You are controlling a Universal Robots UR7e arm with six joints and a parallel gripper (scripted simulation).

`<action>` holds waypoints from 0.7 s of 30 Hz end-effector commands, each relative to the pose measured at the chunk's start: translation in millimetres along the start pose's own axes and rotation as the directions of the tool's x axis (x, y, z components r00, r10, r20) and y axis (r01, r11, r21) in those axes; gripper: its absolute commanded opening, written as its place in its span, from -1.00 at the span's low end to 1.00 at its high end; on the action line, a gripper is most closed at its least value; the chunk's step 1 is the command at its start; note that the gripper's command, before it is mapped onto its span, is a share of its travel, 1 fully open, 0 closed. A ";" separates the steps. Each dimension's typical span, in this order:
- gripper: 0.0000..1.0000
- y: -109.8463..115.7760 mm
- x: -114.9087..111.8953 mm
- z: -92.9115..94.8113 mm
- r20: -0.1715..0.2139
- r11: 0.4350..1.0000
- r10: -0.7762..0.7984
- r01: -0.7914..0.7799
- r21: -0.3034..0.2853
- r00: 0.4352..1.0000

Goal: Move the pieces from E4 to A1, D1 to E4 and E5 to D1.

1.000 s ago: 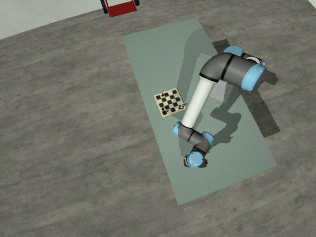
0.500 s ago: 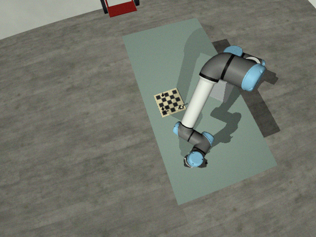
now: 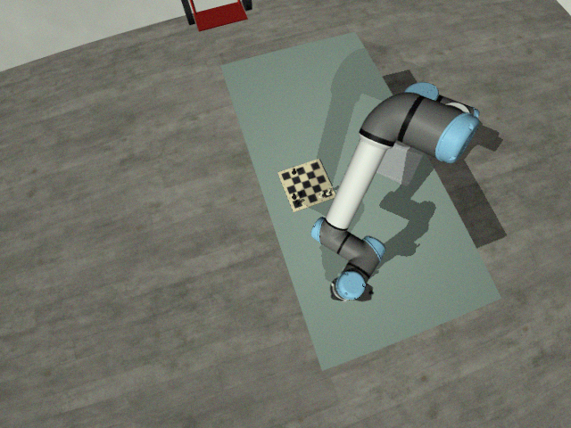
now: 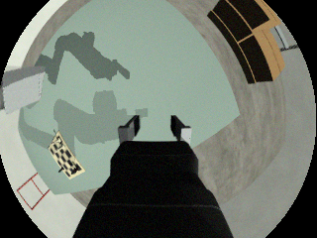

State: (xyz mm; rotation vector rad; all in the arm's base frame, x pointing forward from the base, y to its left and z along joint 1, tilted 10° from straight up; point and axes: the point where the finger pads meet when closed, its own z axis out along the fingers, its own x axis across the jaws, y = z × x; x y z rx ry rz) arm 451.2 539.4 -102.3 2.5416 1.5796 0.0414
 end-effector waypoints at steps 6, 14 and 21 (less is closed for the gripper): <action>1.00 19.6 -10.4 -11.1 0.000 1.000 -0.013 0.013 0.005 1.000; 1.00 57.3 -35.6 -31.1 0.004 0.999 -0.042 0.042 0.017 0.999; 1.00 89.2 -60.9 -48.8 0.006 0.997 -0.068 0.068 0.028 0.998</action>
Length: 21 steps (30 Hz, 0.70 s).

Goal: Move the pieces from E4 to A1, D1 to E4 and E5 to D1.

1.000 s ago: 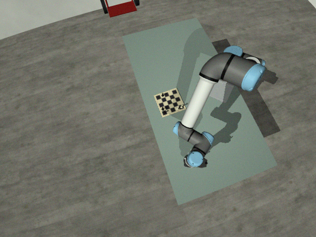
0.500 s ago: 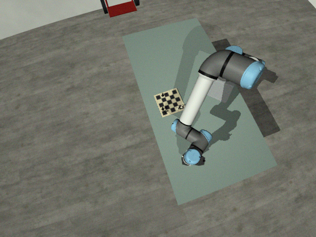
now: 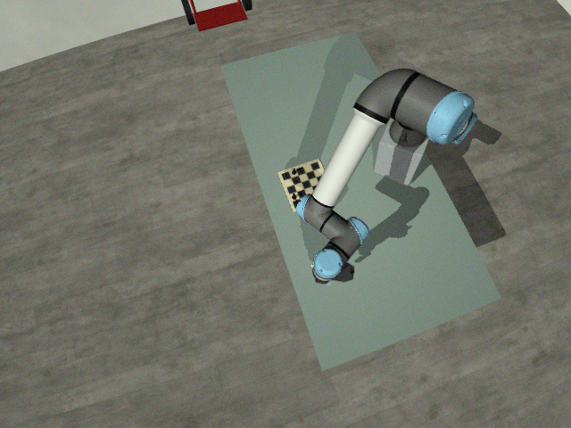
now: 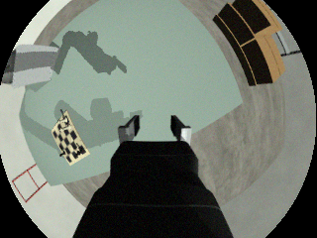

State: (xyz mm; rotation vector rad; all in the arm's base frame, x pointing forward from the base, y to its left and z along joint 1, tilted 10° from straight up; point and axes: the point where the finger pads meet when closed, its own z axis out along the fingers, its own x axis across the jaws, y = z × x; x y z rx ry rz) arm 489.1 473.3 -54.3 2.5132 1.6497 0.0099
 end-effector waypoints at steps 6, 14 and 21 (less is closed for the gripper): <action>1.00 60.0 -62.0 -39.3 0.000 0.998 -0.058 0.058 0.024 0.998; 1.00 101.3 -121.6 -69.6 -0.005 0.993 -0.106 0.107 0.043 0.994; 1.00 141.1 -208.4 -107.3 -0.019 0.983 -0.173 0.174 0.066 0.985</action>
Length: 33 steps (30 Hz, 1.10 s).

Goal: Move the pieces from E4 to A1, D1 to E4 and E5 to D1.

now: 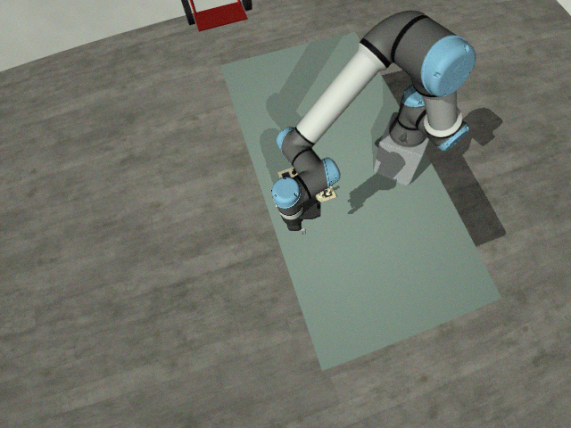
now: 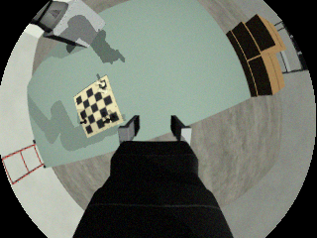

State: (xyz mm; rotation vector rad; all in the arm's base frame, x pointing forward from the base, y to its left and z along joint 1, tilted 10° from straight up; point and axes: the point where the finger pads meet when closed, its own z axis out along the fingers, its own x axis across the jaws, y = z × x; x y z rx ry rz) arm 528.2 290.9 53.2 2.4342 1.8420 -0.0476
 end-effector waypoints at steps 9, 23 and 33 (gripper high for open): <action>1.00 19.3 -138.8 -57.2 -0.029 0.994 -0.104 0.105 0.028 0.994; 1.00 -16.5 -290.9 -103.3 -0.077 0.971 -0.235 0.238 0.034 0.969; 1.00 -4.1 -320.3 -107.4 -0.092 0.956 -0.266 0.274 0.101 0.960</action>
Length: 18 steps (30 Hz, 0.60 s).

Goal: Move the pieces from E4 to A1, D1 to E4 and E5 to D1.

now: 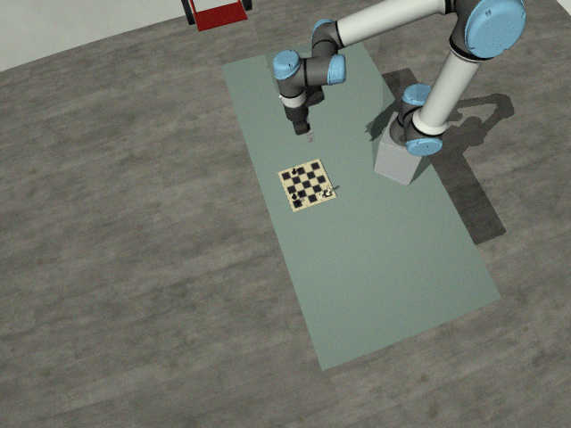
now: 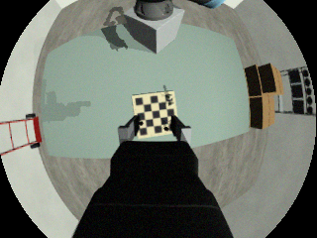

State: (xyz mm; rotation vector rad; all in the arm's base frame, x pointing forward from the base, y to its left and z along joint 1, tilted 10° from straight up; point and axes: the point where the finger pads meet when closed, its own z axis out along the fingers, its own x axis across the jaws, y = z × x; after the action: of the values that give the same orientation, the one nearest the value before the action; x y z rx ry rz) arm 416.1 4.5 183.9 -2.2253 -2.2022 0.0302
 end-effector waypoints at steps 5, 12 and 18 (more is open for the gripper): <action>1.00 54.0 -14.3 7.1 -0.007 0.991 -0.004 0.005 0.137 1.000; 1.00 89.4 -16.6 22.8 0.000 0.975 -0.003 0.003 0.222 1.000; 1.00 128.4 -16.3 49.9 0.012 0.948 -0.007 0.003 0.318 1.000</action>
State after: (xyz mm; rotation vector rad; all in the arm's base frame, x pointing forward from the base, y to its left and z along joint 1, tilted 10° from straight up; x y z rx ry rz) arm 518.3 -13.2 148.1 -2.0866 -2.0733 0.2961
